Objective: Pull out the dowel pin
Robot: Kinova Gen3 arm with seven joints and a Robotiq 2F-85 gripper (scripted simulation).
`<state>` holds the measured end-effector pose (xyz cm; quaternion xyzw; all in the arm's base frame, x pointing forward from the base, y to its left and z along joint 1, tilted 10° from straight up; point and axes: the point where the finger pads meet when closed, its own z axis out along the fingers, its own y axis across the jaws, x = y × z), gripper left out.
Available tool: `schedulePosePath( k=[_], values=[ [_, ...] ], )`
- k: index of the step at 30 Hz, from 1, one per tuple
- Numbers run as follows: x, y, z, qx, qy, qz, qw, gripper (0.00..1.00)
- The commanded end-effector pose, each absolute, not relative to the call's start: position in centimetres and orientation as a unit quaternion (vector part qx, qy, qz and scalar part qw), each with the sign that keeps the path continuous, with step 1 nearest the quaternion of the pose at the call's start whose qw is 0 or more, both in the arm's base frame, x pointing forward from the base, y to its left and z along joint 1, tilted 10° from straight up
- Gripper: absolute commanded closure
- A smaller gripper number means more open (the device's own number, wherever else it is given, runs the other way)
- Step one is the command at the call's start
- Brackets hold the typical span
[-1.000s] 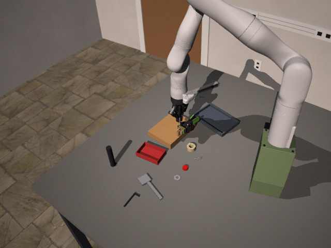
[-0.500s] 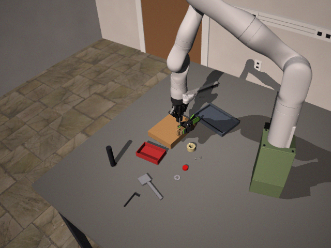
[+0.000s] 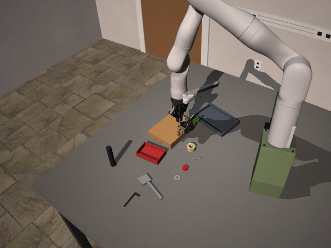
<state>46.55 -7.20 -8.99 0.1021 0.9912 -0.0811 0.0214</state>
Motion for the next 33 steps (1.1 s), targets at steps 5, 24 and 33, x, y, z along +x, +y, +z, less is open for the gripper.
schedulePosePath(
  k=[5, 24, 33],
  values=[
    [46.6, -7.2, -8.9, 0.102, 0.991, -0.081, 0.022, 0.9],
    [47.7, -5.6, -9.2, 0.103, 0.991, -0.081, 0.022, 0.9],
    [51.3, 1.9, -10.5, 0.104, 0.991, -0.082, 0.023, 0.9]
  ],
)
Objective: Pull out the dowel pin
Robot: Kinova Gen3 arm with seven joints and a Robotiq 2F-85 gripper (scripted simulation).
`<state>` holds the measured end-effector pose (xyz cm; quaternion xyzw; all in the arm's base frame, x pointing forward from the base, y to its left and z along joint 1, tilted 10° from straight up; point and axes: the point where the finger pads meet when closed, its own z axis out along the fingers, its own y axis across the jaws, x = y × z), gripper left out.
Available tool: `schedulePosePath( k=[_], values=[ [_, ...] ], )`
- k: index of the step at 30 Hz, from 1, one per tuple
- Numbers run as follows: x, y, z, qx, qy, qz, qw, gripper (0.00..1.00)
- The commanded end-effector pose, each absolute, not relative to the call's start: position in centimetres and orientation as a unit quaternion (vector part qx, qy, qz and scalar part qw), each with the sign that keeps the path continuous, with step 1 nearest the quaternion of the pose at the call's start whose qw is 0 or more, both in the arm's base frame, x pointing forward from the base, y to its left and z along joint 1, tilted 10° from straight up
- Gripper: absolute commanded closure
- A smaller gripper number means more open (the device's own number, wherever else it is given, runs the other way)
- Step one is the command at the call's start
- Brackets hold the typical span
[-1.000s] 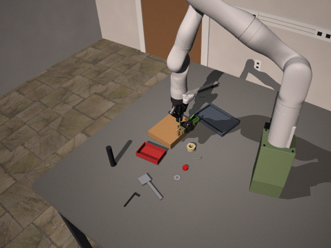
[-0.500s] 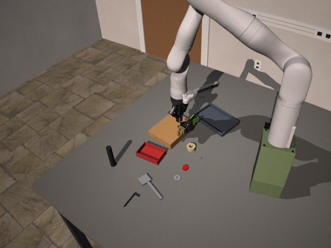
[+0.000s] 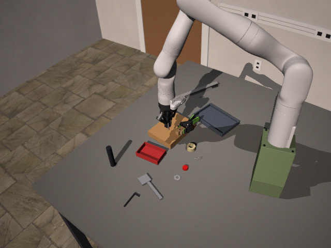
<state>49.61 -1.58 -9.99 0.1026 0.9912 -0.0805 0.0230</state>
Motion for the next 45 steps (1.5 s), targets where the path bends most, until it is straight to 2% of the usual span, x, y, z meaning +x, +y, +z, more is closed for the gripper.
schedulePosePath(
  k=[1, 13, 45],
  values=[
    [51.3, 1.9, -10.5, 0.104, 0.991, -0.082, 0.023, 0.9],
    [53.2, 9.2, -11.5, 0.102, 0.991, -0.081, 0.022, 0.9],
    [53.2, 9.3, -12.0, 0.102, 0.991, -0.081, 0.022, 0.9]
  ],
)
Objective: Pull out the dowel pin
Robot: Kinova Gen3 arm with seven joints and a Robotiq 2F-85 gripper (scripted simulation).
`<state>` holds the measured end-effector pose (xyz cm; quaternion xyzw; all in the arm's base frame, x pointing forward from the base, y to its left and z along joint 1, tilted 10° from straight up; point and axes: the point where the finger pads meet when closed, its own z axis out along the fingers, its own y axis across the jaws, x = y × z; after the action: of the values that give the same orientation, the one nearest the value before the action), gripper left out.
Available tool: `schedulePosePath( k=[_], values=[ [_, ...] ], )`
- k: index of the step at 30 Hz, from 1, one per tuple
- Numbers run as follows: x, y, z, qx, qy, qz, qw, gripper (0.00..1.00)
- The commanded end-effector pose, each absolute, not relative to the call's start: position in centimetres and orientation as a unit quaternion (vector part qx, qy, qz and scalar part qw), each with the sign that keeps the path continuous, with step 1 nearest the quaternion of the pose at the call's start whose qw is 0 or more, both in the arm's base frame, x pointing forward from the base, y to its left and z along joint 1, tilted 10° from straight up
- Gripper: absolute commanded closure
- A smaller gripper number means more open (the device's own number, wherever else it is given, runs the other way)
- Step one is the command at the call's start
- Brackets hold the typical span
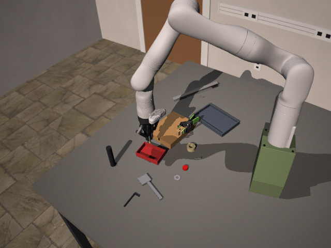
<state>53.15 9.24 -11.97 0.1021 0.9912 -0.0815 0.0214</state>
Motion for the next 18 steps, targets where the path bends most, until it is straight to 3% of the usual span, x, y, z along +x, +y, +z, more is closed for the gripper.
schedulePosePath(
  k=[1, 18],
  values=[
    [53.2, 9.3, -12.0, 0.102, 0.991, -0.081, 0.022, 0.9],
    [53.3, 9.1, -13.2, 0.102, 0.991, -0.081, 0.022, 0.9]
  ],
)
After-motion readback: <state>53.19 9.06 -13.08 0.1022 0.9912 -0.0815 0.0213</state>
